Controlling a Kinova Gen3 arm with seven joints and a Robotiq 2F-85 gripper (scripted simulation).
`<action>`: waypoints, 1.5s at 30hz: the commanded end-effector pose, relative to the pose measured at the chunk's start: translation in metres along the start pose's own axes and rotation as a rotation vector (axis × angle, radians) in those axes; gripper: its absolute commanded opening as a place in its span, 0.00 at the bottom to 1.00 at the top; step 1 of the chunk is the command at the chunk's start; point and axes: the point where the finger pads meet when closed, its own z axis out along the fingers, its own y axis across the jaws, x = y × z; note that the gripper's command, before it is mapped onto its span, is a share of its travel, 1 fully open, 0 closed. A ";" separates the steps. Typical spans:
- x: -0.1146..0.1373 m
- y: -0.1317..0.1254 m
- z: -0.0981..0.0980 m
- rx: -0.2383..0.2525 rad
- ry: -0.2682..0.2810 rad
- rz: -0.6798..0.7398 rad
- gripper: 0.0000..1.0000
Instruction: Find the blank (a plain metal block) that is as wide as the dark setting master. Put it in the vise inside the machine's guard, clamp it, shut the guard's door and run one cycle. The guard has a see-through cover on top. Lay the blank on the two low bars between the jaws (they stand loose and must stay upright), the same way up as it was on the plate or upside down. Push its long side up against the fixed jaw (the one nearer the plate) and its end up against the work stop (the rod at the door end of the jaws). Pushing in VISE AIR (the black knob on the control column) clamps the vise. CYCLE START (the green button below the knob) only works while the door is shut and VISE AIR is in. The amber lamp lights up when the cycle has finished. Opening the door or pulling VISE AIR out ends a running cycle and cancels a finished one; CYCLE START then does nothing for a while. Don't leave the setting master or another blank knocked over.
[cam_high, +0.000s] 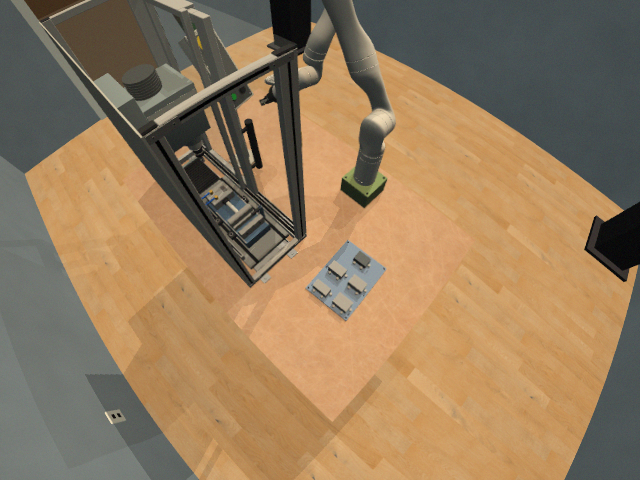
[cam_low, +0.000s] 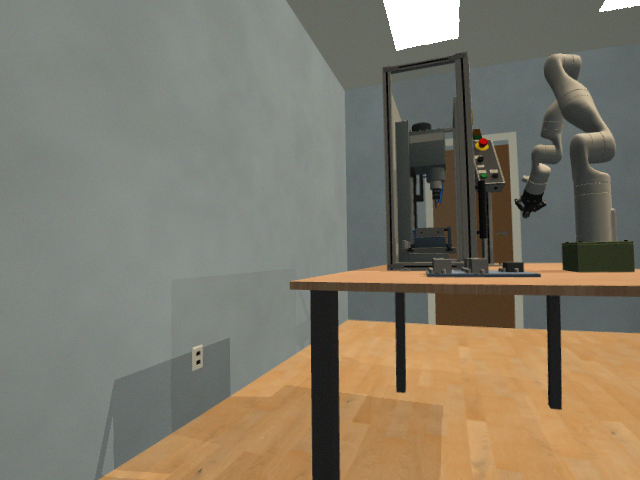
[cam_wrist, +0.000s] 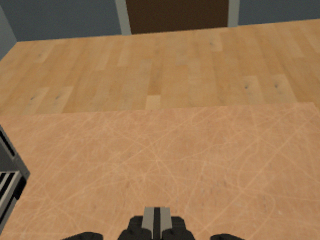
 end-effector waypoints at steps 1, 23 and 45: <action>0.001 0.000 0.000 0.000 0.002 0.000 0.10; 0.040 0.002 -0.076 -0.022 -0.335 -0.002 0.10; 0.084 0.005 -0.146 -0.074 -0.636 -0.023 0.10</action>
